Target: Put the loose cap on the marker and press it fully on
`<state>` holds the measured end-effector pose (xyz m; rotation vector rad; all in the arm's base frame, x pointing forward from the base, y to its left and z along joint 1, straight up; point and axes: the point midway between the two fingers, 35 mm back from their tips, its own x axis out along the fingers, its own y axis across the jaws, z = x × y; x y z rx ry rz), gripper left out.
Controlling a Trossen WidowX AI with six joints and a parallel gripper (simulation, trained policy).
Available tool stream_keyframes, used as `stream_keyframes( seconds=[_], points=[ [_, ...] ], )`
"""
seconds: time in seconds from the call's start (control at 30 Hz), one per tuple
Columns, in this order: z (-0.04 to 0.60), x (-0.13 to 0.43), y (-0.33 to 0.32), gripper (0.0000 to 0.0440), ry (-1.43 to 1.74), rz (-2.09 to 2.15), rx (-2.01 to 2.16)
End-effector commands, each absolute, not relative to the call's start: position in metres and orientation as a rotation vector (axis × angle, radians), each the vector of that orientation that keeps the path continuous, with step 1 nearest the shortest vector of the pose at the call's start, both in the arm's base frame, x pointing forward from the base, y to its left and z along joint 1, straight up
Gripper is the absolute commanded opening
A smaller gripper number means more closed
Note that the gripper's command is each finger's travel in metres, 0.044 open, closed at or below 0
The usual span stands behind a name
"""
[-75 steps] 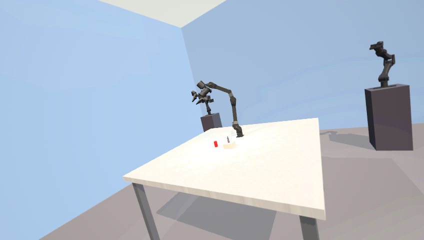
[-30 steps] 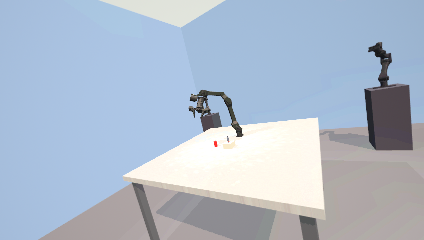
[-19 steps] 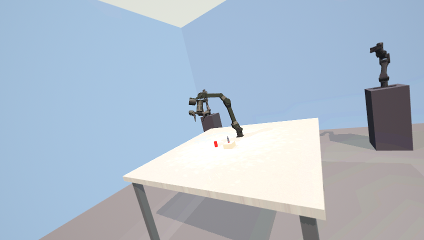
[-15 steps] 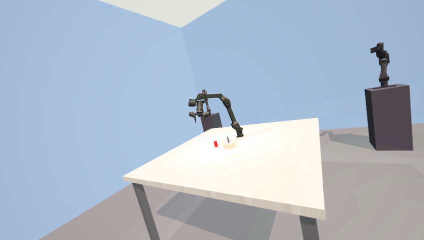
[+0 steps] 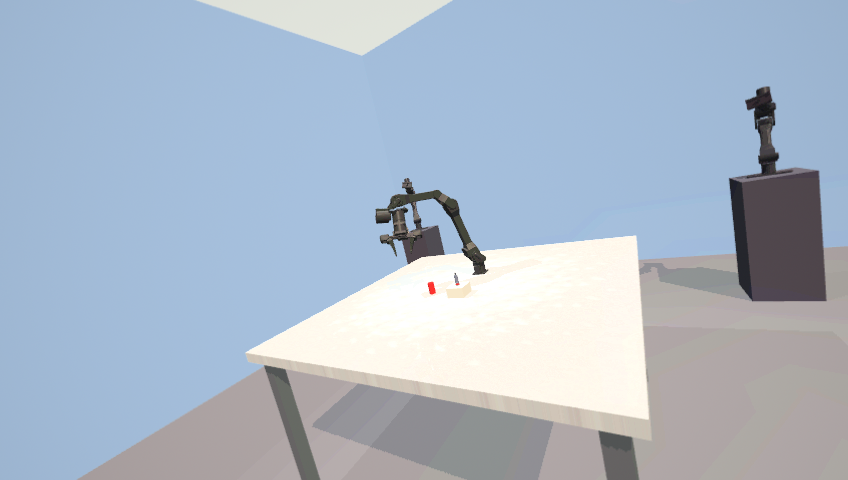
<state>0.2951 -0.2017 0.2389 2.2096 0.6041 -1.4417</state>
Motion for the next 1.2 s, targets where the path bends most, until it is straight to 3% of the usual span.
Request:
stream_keyframes(
  seconds=[0.0,1.17],
  points=[
    [0.228,0.295,-0.198,0.0306,0.643,-1.484,2.176],
    [0.158,0.292,-0.168,0.03,0.833,-1.763,1.892]
  ],
)
